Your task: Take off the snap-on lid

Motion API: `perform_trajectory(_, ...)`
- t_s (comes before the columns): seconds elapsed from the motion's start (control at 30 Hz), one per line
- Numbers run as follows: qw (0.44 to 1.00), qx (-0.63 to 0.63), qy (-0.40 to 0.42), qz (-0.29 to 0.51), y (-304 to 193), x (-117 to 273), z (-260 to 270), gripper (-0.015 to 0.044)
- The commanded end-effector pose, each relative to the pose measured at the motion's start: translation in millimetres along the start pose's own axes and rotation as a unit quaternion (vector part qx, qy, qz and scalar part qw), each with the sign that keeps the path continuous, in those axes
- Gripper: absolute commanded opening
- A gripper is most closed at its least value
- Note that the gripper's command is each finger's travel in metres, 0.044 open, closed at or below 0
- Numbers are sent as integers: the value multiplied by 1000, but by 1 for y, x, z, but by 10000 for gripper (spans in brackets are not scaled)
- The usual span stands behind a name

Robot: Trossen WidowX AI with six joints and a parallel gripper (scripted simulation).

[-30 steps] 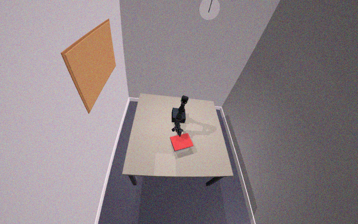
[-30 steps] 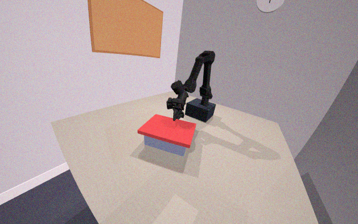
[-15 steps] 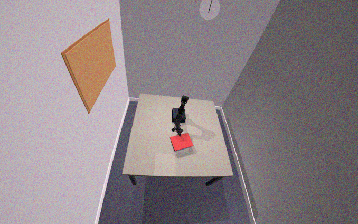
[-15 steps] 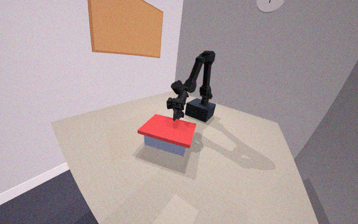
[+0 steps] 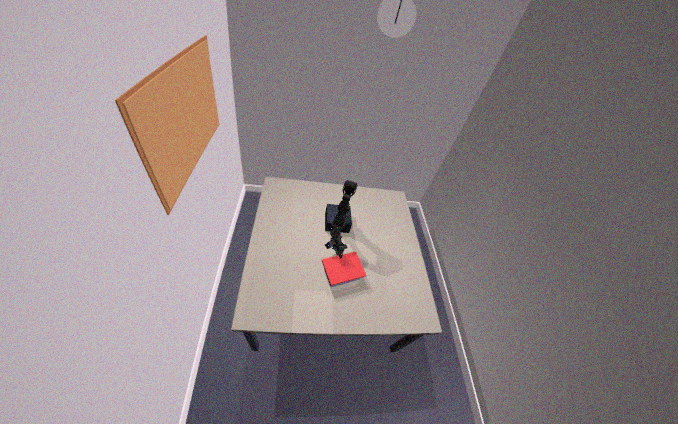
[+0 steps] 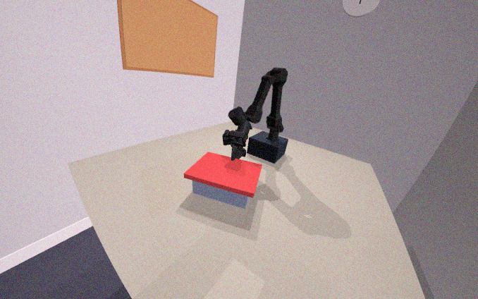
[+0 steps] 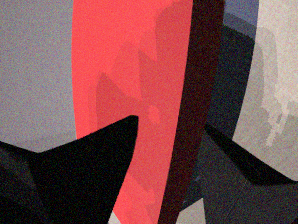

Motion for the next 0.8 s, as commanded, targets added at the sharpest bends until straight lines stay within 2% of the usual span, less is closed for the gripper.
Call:
perform_trajectory(0.0, 1000, 1, 2, 0, 0, 2, 2, 0)
perform_trajectory(0.77, 1000, 1, 2, 0, 1, 5, 5, 0)
Point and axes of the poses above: the point midway between the two fingers, 35 mm back from their tips, its own x axis back along the fingers, its own z axis across the jaws, y = z × x, the point moved 5 cm from there along x, back along the fingers, and after that the axes turned 11 degrees about x, right-handed, at the moved point
